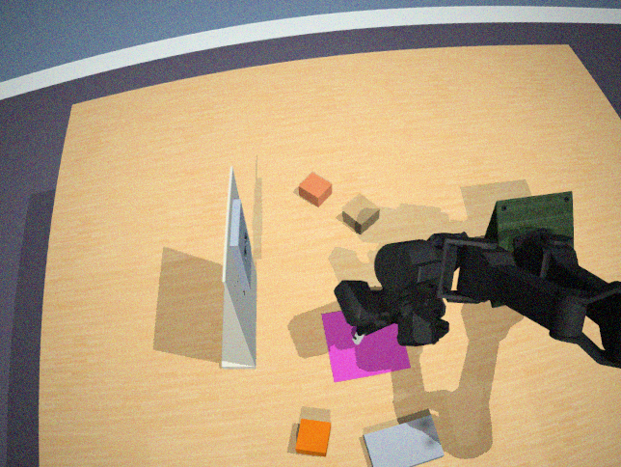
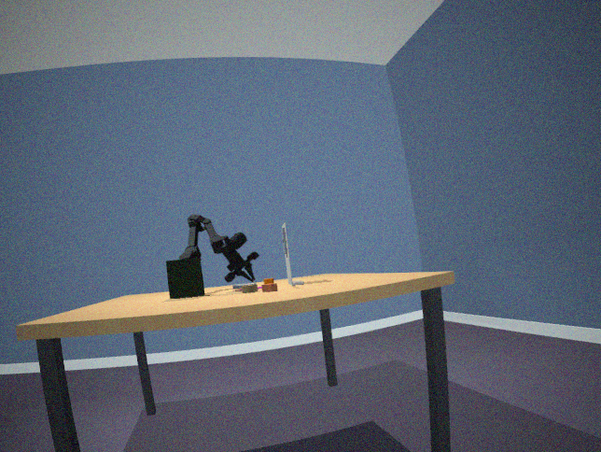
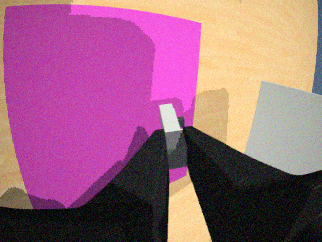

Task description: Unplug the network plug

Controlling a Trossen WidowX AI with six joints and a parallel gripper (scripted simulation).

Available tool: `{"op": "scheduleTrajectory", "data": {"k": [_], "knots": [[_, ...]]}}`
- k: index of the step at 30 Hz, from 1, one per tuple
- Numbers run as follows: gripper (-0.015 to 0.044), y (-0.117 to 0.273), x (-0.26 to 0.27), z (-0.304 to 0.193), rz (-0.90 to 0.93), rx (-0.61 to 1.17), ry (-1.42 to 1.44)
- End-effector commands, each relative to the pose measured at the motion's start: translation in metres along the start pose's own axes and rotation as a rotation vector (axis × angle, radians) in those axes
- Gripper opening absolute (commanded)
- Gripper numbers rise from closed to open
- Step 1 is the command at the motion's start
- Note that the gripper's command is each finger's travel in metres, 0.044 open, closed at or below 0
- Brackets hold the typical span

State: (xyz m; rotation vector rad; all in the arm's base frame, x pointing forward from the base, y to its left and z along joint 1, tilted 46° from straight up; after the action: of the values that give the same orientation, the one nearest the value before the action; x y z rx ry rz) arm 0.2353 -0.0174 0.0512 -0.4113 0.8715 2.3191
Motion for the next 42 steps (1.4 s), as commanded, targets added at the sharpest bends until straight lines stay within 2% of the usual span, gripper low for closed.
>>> {"op": "scheduleTrajectory", "data": {"k": [1,31,37,42], "knots": [[0.0000,-0.003,0.005,0.000,0.003,0.004,-0.009],[0.0000,-0.012,0.011,0.003,-0.002,-0.003,-0.007],[0.0156,-0.012,0.011,0.003,-0.002,-0.003,-0.007],[0.0156,-0.012,0.010,0.003,-0.002,-0.003,-0.007]]}}
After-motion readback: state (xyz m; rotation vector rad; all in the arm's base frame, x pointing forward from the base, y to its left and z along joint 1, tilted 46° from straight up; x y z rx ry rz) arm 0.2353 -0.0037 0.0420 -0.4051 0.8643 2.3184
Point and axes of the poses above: the point midway between the two fingers, 35 mm back from their tips, its own y axis back along the fingers, its own x axis across the jaws, z = x × y, the point moved 7 cm from there along y, back along the fingers, and after that the axes turned 4 degrees about -y, right-handed, at the moved point
